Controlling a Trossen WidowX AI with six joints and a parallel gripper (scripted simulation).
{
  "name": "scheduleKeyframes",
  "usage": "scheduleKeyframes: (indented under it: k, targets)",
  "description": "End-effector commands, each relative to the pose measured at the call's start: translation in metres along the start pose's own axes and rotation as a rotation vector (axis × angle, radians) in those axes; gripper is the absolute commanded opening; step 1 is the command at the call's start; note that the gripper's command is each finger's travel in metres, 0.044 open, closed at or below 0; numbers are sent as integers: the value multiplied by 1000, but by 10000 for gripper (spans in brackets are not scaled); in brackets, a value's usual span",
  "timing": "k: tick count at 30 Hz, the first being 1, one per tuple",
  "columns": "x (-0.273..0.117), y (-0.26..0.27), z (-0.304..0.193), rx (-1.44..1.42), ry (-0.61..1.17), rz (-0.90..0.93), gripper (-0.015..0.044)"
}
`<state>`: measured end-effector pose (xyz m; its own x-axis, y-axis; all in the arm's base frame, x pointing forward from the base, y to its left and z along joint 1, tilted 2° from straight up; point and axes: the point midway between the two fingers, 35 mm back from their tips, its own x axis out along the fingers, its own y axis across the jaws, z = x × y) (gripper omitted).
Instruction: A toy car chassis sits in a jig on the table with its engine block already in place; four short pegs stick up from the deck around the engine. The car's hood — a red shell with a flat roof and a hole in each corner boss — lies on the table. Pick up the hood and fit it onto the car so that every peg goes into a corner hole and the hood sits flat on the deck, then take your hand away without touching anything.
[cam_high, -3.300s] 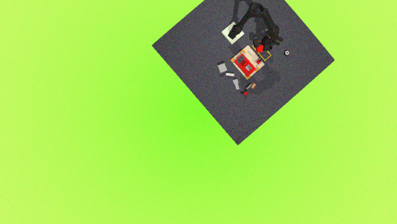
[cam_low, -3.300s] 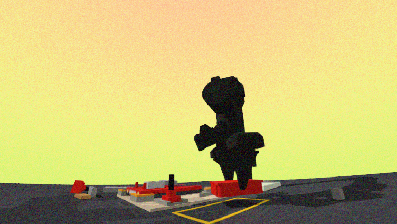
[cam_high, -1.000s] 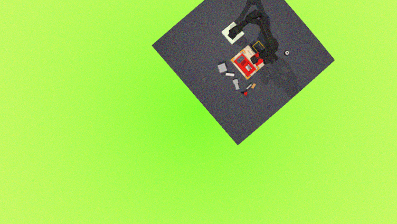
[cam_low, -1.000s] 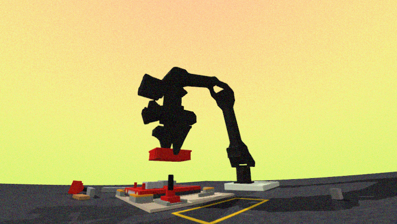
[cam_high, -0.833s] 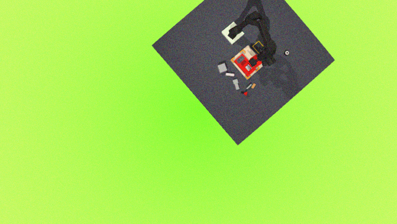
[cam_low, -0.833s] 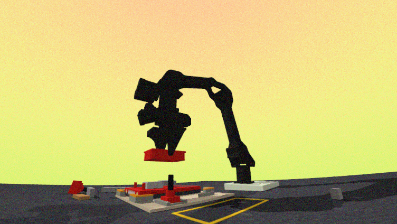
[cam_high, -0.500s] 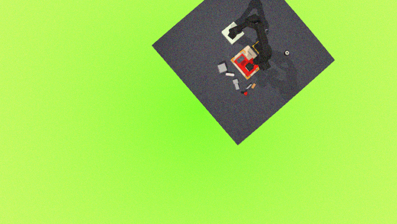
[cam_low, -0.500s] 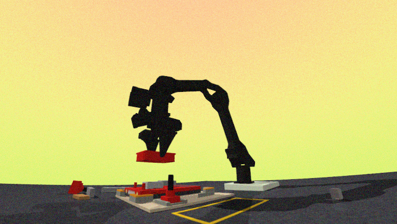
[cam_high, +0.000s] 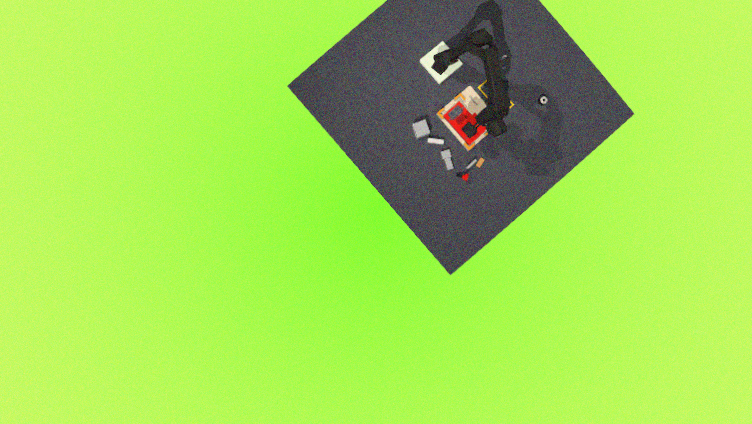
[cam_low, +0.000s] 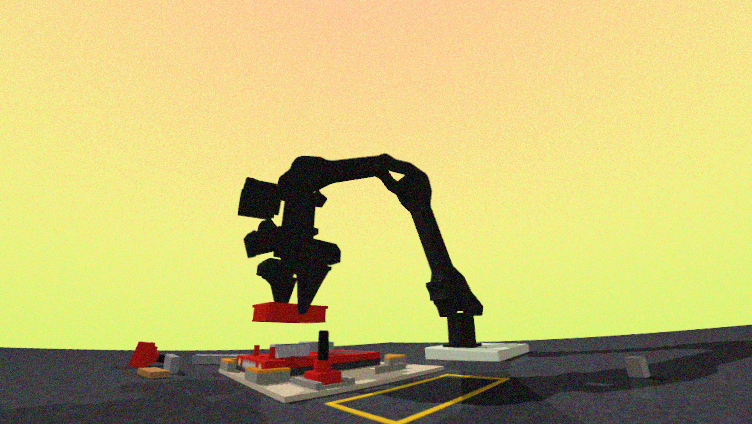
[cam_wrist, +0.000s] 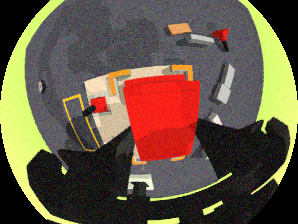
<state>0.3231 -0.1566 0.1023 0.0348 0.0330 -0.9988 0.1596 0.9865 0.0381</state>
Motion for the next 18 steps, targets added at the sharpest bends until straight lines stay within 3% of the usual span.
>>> scheduleKeyframes:
  k: [1, 18]
  targets:
    - [19, -1, -2, -4, 7, -2, 0]
    - [26, -1, -3, -4, 7, -2, 0]
